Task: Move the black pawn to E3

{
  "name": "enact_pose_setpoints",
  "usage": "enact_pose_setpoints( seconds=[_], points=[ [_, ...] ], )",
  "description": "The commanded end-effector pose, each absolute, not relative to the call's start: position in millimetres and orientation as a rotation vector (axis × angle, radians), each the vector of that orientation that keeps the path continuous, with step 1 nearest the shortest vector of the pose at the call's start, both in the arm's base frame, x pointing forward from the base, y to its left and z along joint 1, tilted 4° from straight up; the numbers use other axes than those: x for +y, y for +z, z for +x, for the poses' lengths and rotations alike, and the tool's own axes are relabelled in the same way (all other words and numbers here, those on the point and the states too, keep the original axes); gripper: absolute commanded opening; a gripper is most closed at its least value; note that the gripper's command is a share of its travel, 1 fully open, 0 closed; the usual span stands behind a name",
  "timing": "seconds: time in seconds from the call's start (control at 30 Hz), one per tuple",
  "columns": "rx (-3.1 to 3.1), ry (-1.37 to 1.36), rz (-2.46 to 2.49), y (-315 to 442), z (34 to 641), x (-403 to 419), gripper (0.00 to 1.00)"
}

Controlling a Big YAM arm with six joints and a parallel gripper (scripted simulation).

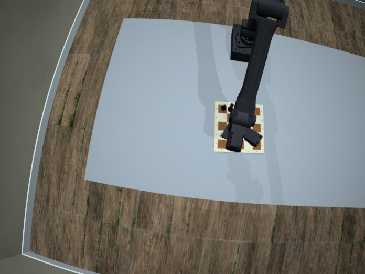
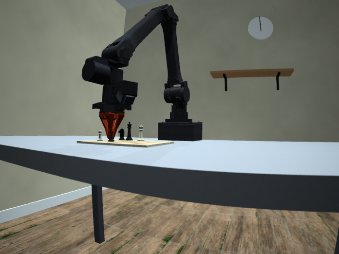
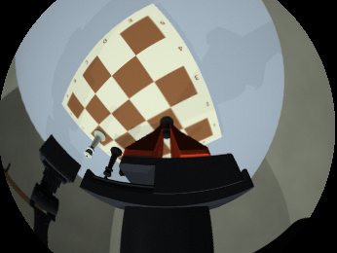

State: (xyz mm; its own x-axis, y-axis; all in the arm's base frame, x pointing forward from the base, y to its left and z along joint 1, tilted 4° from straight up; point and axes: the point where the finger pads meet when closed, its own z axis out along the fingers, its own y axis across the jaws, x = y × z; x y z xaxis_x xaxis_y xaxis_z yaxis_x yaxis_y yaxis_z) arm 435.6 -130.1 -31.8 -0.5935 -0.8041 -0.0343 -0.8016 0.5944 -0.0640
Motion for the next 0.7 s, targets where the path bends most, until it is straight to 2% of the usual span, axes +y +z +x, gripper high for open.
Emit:
enact_pose_setpoints(
  seconds=[0.0,0.3,0.67],
  points=[
    [2.737,-0.086,-1.371,-26.5,442.3,-138.5,0.00],
    [2.724,-0.107,-1.365,-8.6,446.5,-139.9,0.00],
    [2.701,-0.138,-1.360,69.8,451.2,-142.2,0.00]
  ],
)
